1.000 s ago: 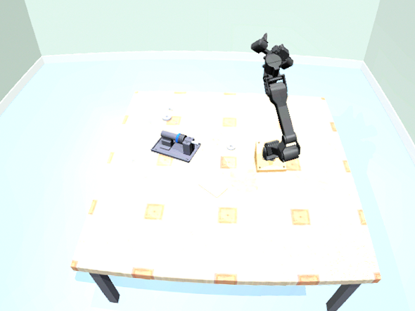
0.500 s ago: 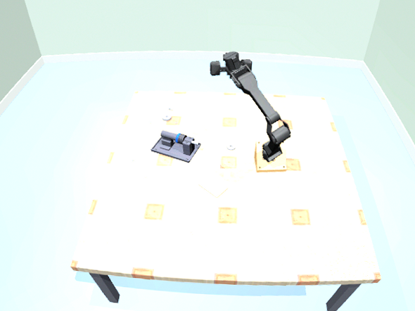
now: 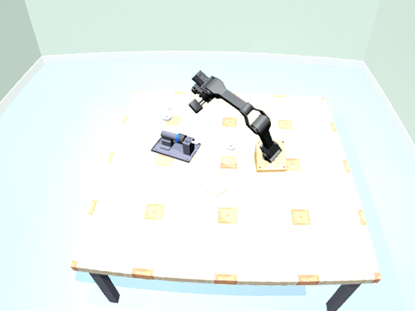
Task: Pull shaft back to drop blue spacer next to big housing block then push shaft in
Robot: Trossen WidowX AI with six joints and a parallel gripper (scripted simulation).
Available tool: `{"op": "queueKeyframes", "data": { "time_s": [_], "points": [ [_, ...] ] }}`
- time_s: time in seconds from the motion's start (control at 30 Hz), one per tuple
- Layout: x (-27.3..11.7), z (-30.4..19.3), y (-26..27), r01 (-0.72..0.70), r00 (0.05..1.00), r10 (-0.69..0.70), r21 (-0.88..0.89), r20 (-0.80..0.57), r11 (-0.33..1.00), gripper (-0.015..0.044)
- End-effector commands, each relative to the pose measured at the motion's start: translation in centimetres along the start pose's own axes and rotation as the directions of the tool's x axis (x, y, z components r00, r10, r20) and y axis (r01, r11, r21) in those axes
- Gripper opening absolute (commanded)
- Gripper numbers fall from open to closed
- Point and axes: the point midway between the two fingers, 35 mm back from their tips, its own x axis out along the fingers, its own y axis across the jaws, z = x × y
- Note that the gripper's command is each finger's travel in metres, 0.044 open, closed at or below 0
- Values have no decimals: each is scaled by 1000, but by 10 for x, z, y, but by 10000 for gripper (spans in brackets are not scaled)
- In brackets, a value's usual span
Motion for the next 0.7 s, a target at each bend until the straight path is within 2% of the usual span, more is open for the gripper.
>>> {"op": "queueKeyframes", "data": {
  "time_s": [0.0,0.2,0.27,0.67],
  "points": [
    [39,-33,44,-150,967,120,-123,-225,981,440],
    [80,-85,104,-390,811,252,-168,-527,906,440],
    [88,-95,117,-438,764,274,-158,-584,885,440],
    [88,-97,123,-444,758,277,-156,-591,882,440]
  ]
}}
